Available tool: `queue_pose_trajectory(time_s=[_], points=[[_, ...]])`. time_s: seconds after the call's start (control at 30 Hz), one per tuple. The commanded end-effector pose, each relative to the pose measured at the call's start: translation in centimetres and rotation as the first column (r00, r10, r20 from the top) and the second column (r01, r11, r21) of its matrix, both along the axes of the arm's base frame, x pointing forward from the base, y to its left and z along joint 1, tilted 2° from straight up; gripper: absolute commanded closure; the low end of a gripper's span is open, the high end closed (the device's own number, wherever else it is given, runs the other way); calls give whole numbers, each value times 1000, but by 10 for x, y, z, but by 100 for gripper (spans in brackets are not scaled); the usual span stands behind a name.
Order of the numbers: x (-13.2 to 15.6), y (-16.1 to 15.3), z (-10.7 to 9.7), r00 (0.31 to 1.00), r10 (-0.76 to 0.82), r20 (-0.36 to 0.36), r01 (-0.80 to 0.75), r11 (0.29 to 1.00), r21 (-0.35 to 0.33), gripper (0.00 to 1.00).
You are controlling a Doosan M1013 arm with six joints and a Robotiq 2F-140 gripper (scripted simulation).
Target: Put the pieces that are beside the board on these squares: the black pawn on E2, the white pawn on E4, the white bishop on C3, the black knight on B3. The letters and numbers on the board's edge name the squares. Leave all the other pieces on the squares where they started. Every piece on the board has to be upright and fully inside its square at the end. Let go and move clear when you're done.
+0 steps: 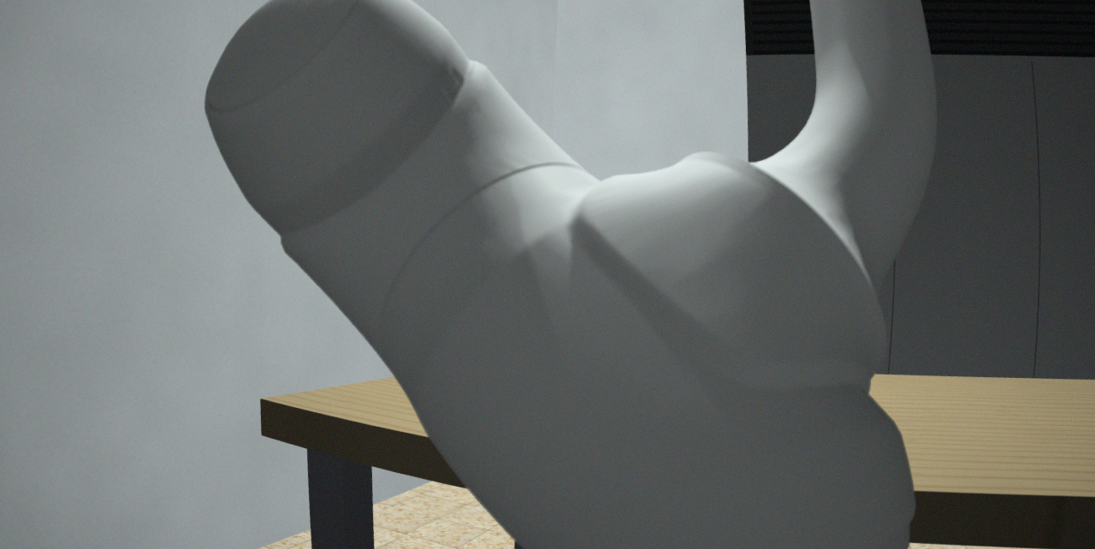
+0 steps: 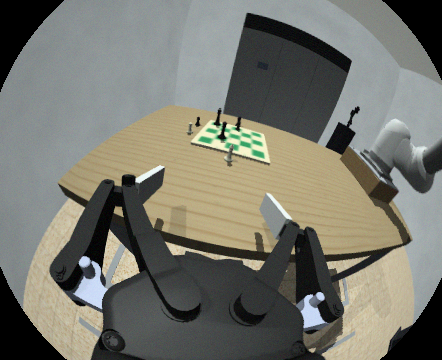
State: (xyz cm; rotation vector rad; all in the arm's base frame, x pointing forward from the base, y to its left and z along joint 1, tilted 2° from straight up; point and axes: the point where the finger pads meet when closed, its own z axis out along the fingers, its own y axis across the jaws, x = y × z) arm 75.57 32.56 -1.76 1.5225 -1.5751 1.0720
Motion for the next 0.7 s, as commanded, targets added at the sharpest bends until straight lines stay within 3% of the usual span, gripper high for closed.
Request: queue_pose_trajectory(time_s=[0.0, 0.47, 0.67], points=[[-1, 3, 2, 1000, 1, 4, -1, 1000, -6, 0], [-1, 3, 4, 1000, 1, 2, -1, 1000, -6, 0], [-1, 3, 26, 1000, 0, -1, 0, 1000, -6, 0]])
